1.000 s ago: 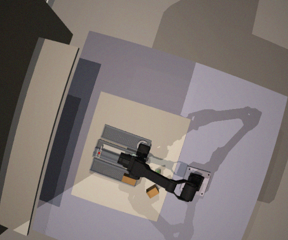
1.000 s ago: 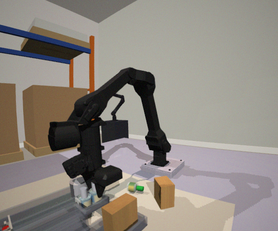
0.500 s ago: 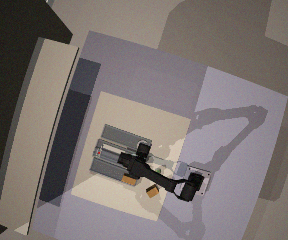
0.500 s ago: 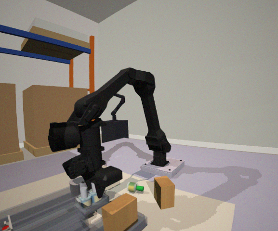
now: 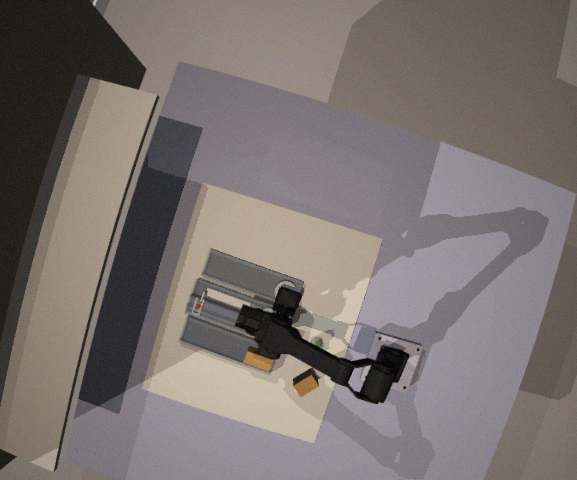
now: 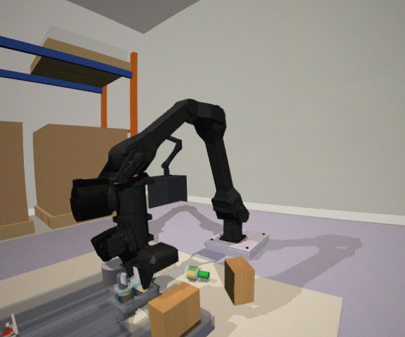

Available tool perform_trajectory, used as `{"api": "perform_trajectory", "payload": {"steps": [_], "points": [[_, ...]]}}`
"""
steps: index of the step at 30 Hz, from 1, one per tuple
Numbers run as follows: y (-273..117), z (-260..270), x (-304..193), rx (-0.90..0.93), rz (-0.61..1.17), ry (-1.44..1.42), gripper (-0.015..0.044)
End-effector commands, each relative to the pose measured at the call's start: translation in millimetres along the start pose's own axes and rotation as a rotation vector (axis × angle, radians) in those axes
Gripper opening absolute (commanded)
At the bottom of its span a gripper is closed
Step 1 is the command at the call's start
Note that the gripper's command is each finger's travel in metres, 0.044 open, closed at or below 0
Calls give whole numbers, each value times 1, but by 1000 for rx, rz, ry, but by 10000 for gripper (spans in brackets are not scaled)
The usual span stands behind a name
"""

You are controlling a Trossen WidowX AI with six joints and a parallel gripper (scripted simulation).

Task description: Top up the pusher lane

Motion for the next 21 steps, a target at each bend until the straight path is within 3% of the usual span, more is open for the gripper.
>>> {"api": "perform_trajectory", "payload": {"steps": [1, 21], "points": [[2, 0, 3, -1, -13, 3, 0], [2, -1, -1, -1, -13, 3, 0]]}}
Point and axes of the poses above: the point midway between the two fingers, 35 mm back from their tips, its own y axis out along the fingers, its own z axis across the jaws, x = y × z, the point moved 5 cm from there along -y, back along the fingers, and after that the axes turned 11 degrees about y, right-handed, at the moved point
